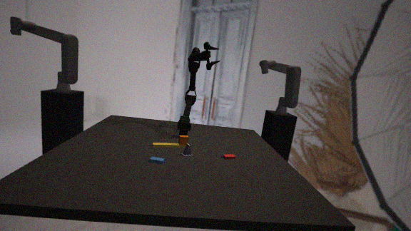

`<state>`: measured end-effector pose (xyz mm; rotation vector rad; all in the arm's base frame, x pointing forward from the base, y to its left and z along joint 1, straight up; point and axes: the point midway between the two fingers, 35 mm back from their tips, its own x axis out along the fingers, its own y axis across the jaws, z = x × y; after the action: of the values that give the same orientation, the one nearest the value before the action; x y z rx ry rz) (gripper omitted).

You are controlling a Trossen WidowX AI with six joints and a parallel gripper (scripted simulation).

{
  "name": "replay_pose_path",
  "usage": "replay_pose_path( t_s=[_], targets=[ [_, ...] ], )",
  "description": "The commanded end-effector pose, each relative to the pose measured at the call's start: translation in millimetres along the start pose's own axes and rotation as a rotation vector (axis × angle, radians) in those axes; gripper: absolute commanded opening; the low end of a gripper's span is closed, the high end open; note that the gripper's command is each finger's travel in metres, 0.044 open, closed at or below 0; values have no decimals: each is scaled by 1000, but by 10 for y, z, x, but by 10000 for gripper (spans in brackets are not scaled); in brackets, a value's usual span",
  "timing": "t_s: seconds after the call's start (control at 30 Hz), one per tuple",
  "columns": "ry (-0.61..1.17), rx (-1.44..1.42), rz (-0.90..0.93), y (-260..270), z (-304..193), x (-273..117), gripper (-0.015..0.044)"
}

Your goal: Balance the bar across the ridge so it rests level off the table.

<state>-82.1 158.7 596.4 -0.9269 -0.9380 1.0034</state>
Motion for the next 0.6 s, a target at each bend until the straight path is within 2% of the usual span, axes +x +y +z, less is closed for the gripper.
replay_pose_path(
  t_s=[0.0, 0.07, 0.1, 0.33, 0.57],
  targets=[
    [4, 12, -4, -11, -23, 3, 374],
    [32, 112, -35, -93, -215, 24, 321],
    [55, 187, -58, -150, -364, 37, 315],
    [230, 698, -242, -376, -1474, 27, 315],
    [442, 1176, -465, -292, -2615, -163, 315]
  ],
)
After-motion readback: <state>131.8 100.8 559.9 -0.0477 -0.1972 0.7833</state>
